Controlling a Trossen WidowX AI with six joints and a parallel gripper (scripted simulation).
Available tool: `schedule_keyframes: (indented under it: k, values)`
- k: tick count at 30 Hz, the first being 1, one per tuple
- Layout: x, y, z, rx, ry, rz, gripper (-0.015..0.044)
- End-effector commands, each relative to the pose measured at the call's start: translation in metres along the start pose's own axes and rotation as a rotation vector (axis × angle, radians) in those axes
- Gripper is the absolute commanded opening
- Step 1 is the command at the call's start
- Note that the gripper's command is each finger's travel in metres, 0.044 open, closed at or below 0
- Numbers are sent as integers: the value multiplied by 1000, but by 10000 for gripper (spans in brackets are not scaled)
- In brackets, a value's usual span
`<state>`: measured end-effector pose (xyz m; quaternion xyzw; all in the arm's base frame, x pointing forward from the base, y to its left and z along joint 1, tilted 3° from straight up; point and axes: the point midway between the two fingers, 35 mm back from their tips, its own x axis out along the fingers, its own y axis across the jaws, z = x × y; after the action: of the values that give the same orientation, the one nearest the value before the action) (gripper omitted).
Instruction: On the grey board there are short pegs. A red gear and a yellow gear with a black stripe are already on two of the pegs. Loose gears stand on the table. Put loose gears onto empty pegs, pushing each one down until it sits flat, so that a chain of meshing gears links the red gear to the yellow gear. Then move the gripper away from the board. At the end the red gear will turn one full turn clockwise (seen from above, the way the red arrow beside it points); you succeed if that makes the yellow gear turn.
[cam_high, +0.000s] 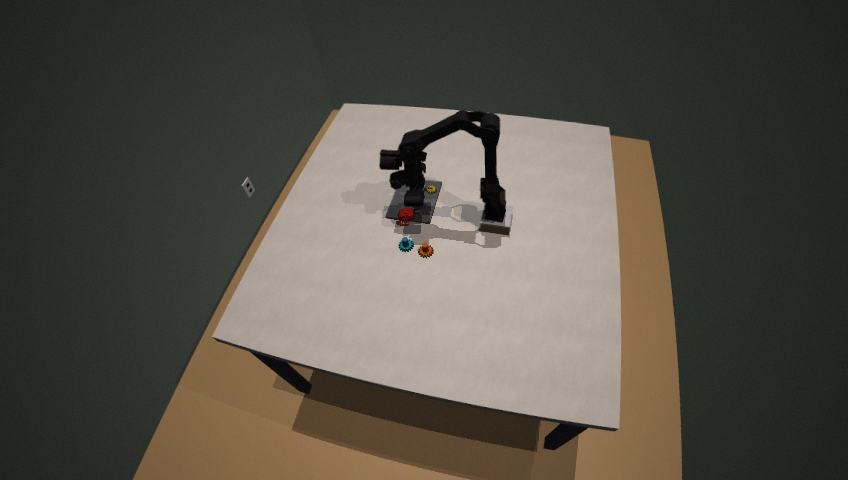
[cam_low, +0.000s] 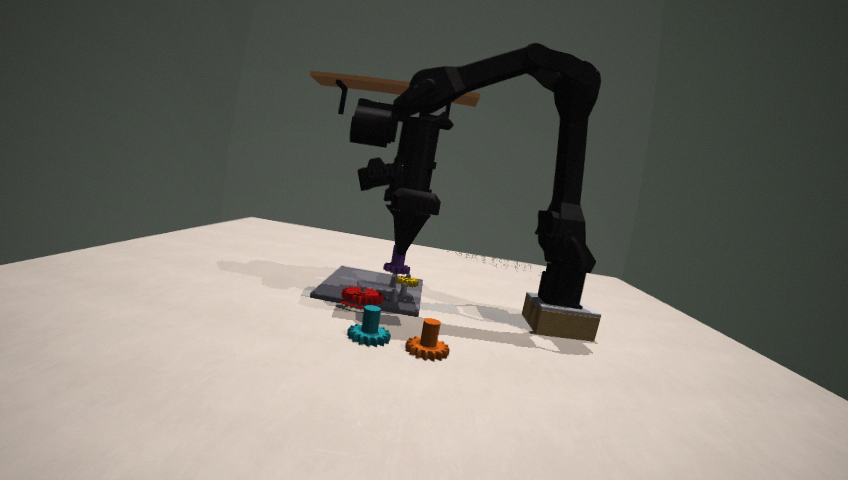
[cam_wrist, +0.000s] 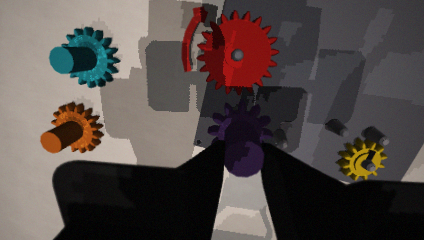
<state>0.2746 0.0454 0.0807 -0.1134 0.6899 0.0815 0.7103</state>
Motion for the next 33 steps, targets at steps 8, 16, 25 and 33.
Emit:
schedule_keyframes:
  k: [8, 16, 25, 33]
  values:
    - [17, -1, -2, -118, 8, -4, 0]
    - [28, -1, -2, -4, 8, -5, 0]
    - [42, -1, -3, 230, 8, -6, 0]
    - [42, -2, -3, 328, 7, -6, 0]
